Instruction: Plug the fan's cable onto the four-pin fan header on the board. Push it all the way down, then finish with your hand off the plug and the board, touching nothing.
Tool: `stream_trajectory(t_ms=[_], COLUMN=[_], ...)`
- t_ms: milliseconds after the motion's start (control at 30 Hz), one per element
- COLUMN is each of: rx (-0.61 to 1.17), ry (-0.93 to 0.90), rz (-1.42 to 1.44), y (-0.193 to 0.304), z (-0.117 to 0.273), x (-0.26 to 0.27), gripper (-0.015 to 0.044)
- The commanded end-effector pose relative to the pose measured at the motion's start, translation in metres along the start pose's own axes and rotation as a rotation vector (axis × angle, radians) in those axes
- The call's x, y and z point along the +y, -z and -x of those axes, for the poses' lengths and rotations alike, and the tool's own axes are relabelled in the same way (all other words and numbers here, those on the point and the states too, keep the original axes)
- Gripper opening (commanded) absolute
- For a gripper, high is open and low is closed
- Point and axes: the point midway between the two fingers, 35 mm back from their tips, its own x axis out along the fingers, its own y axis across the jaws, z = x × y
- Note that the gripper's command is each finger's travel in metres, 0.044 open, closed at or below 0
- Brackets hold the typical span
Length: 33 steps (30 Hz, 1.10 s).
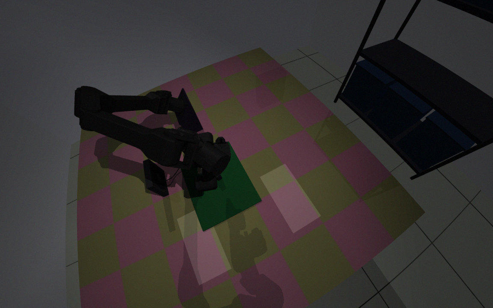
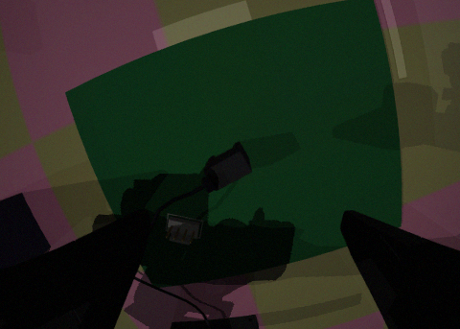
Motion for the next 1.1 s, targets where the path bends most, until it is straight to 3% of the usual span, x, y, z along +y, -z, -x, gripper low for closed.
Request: stream_trajectory(t_ms=[0, 200, 800, 933, 1067], rx=[0.002, -0.002, -0.002, -0.005, -0.003], ry=[0.032, 0.048, 0.049, 0.047, 0.051], rz=[-0.723, -1.005, -1.017, -1.017, -1.018], y=[-0.005, -0.007, -0.007, -0.008, -0.006], z=[0.039, 0.055, 0.055, 0.030, -0.029], x=[0.006, 0.010, 0.010, 0.007, 0.004], gripper=[0.0440, 0.0440, 0.0440, 0.0440, 0.0440])
